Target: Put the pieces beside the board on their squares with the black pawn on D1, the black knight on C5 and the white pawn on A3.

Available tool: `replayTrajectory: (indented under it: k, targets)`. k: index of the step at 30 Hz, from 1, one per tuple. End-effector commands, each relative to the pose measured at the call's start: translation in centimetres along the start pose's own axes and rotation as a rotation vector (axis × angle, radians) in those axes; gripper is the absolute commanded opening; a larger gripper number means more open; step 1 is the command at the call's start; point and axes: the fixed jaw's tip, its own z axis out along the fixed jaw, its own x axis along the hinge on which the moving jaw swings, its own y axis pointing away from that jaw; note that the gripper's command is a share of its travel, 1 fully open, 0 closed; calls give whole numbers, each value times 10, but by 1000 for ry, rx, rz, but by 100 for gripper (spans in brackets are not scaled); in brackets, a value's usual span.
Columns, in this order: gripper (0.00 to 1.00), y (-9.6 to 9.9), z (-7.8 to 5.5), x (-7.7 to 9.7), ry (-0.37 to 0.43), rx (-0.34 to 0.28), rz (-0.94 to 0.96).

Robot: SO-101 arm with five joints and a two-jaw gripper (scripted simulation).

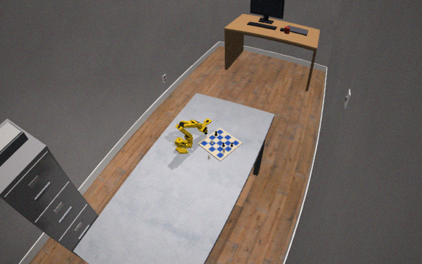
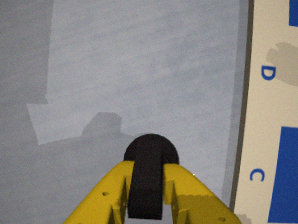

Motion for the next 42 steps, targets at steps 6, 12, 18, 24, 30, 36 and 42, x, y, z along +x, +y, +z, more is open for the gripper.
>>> replayTrajectory:
  k: [6,12,18,24,30,36,42]
  targets:
    - [0,-2,0,0,9,4,5]
    - [0,-2,0,0,9,4,5]
    - [0,-2,0,0,8,4,5]
    - [0,-2,-2,-2,8,5,5]
    - [0,-3,-7,-4,8,7,5]
    - [0,-4,-15,-10,8,9,5]
    - [0,-4,-22,-13,8,9,5]
